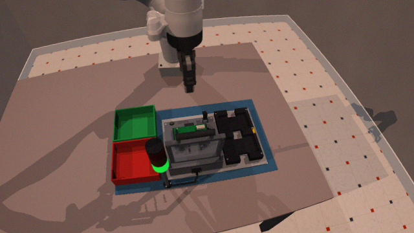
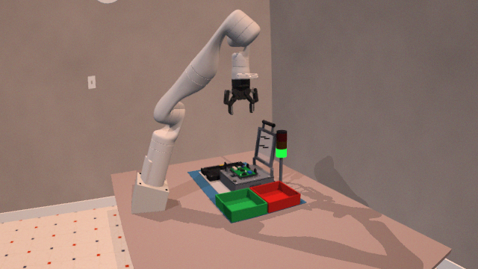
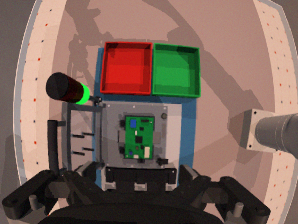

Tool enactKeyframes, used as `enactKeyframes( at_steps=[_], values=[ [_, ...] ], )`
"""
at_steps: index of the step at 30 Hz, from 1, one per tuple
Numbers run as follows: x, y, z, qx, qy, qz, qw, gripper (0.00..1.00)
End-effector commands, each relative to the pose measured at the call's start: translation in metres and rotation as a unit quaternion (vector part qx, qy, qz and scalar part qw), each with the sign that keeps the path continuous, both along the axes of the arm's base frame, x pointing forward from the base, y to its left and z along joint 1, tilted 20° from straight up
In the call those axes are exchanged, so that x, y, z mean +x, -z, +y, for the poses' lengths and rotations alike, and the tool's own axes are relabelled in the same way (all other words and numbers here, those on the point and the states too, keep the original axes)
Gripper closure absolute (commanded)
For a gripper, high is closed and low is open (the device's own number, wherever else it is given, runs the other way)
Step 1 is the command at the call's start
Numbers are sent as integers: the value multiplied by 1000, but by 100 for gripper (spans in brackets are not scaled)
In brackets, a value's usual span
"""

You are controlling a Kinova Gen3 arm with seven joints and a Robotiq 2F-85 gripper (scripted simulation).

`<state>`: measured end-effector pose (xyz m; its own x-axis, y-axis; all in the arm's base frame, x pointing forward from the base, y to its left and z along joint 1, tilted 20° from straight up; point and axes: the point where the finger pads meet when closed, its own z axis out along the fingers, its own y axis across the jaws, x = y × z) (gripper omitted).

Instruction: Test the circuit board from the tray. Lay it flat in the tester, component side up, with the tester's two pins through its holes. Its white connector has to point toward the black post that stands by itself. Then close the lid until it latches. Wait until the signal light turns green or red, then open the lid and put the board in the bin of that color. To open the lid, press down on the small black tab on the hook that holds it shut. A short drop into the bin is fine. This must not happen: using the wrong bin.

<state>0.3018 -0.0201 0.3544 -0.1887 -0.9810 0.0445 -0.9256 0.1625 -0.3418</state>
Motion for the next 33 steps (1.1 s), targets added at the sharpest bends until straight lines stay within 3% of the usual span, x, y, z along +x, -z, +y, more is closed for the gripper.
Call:
enactKeyframes(
  at_steps=[1,17,33],
  values=[
    [0,0,0,0,0,0,1000,0],
    [5,14,-1,0,0,0,1000,0],
    [17,48,-5,0,0,0,1000,0]
  ],
)
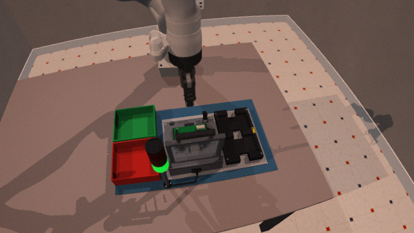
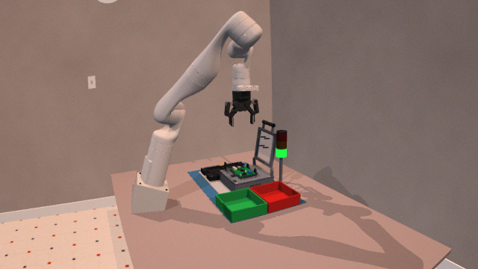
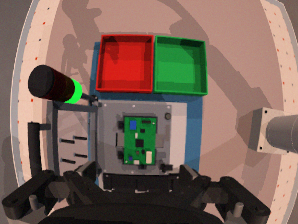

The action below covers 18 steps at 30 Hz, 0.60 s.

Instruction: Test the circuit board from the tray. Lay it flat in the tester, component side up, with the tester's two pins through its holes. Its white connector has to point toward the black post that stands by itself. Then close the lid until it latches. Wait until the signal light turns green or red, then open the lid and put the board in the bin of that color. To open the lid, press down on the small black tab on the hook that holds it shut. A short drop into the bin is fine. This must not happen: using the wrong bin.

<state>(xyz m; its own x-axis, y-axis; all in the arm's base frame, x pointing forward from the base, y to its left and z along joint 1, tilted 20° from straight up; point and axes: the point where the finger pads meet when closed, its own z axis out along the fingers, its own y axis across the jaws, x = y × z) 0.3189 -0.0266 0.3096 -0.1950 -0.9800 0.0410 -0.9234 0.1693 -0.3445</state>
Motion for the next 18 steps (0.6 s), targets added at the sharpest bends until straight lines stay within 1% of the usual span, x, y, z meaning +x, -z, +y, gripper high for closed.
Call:
enactKeyframes(
  at_steps=[1,15,18],
  values=[
    [0,3,1,-2,-3,1,1000,0],
    [15,46,-4,-2,-3,1,1000,0],
    [16,49,-4,-2,-3,1,1000,0]
  ],
)
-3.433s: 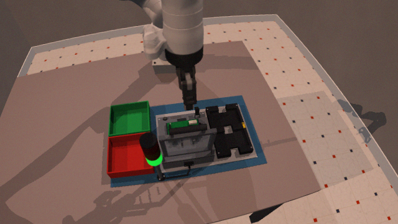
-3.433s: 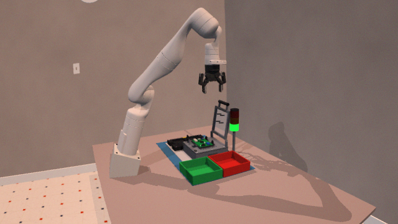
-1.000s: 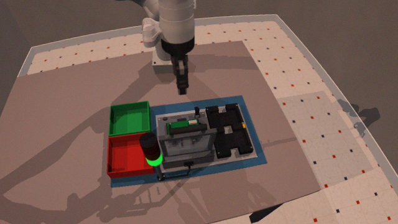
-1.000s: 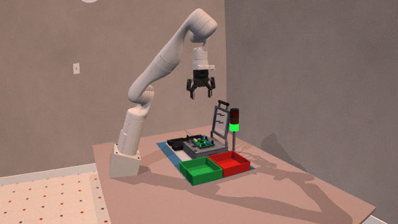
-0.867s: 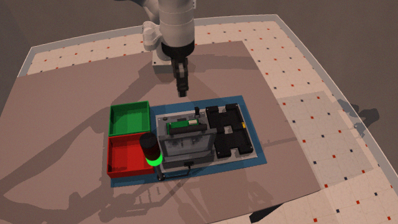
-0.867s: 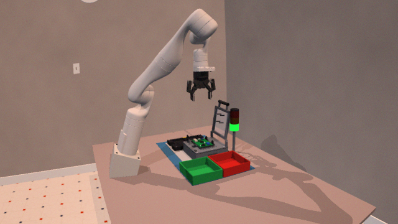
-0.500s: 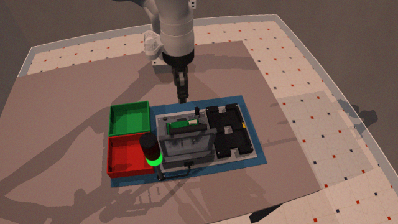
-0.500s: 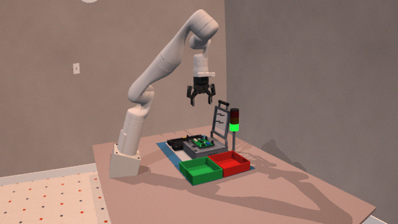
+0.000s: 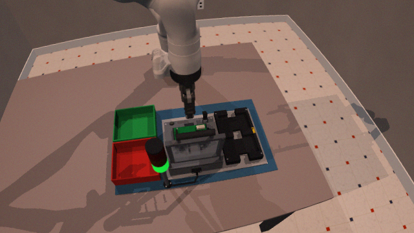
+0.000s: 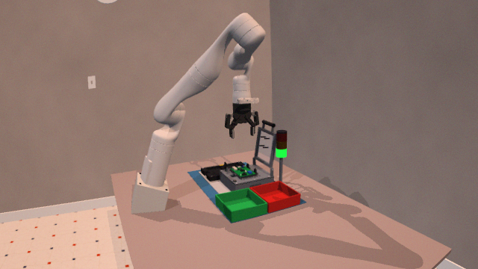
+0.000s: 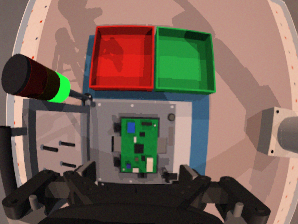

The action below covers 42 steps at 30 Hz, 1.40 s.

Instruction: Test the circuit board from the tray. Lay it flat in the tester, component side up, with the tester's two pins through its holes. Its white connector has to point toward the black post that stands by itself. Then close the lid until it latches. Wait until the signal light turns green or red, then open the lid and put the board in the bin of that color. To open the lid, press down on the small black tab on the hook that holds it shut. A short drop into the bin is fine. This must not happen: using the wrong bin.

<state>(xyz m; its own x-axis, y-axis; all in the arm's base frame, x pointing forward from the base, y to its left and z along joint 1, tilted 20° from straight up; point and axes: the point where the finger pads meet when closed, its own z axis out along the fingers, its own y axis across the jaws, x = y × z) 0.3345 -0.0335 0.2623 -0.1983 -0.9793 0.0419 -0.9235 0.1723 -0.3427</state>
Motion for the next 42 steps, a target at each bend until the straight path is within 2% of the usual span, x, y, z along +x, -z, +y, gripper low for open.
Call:
enactKeyframes(
  at_steps=[1,14,42],
  values=[
    [1,4,3,-1,-5,0,1000,0],
    [9,28,0,-1,-5,0,1000,0],
    [20,59,-3,-1,-5,0,1000,0]
  ],
)
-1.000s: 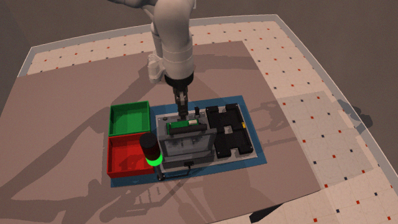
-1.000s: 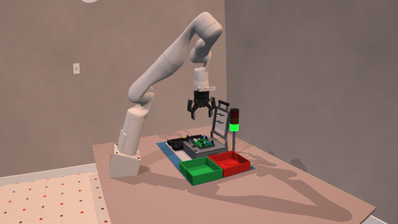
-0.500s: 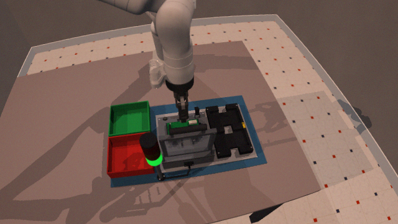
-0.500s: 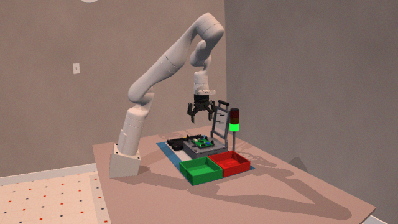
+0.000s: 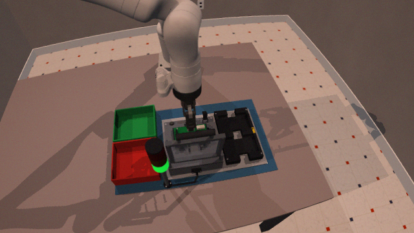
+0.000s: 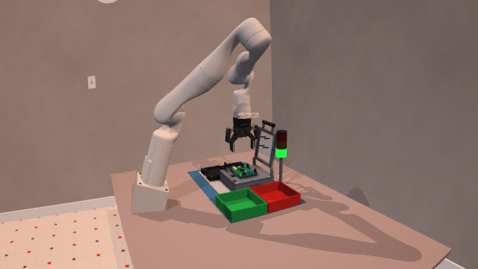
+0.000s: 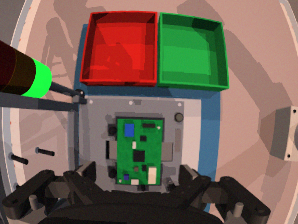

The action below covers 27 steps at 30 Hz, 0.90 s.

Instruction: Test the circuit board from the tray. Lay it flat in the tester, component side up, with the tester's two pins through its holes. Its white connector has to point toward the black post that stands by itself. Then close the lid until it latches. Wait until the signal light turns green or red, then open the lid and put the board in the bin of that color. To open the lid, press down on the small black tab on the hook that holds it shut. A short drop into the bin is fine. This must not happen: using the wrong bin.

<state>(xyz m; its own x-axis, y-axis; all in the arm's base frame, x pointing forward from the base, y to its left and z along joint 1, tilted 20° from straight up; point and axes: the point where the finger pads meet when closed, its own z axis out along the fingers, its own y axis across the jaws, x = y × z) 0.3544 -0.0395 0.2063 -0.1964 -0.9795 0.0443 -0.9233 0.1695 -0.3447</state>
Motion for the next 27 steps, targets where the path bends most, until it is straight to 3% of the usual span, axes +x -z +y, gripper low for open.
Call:
enactKeyframes(
  at_steps=[1,27],
  values=[
    [1,4,2,0,-4,1,1000,0],
    [10,31,-1,0,-4,1,1000,0]
  ],
)
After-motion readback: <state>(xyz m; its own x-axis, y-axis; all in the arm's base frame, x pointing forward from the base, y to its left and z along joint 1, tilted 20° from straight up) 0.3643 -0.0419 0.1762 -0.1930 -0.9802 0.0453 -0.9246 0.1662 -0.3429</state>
